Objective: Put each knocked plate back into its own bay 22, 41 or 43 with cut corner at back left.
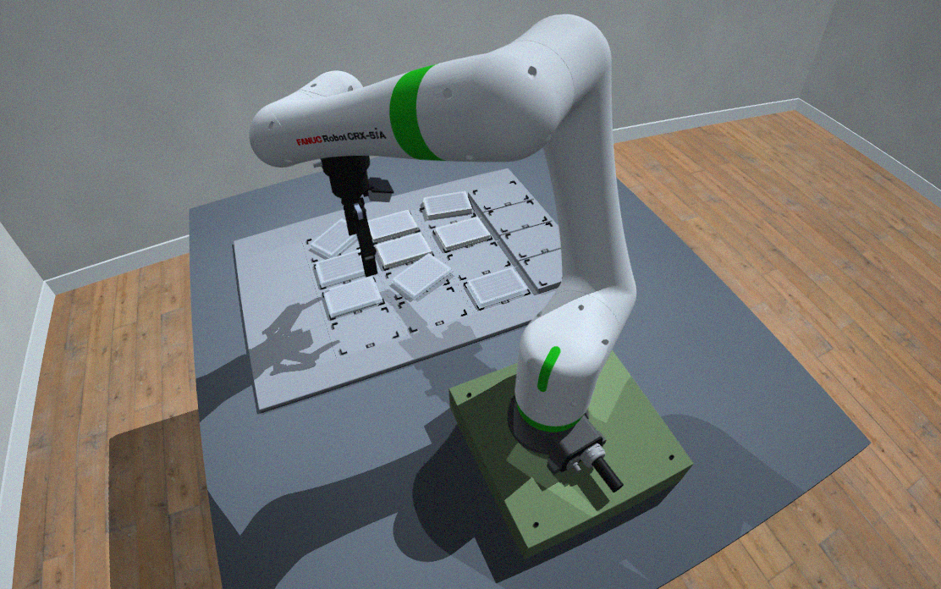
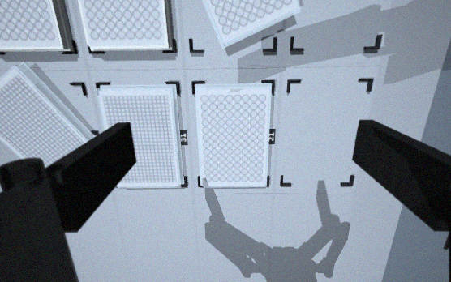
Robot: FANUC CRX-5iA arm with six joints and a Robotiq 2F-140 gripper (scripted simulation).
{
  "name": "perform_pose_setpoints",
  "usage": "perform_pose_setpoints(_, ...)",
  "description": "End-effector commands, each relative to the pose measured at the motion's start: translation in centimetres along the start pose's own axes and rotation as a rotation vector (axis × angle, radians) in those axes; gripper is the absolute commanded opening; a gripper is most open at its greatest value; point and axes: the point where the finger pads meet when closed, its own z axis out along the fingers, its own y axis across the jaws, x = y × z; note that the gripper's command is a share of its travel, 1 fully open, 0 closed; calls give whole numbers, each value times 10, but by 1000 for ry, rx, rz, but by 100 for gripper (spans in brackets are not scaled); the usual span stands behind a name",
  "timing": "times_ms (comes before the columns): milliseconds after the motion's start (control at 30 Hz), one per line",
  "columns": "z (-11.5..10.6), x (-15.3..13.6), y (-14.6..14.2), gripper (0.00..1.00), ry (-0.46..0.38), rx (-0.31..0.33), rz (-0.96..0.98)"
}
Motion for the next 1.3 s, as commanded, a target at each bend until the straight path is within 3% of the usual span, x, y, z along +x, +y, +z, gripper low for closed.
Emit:
perform_pose_setpoints(0, -1, 0, -15, 100, 0, 1, 0)
perform_pose_setpoints(767, -1, 0, -98, 100, 0, 1, 0)
perform_pose_setpoints(1267, -1, 0, -98, 100, 0, 1, 0)
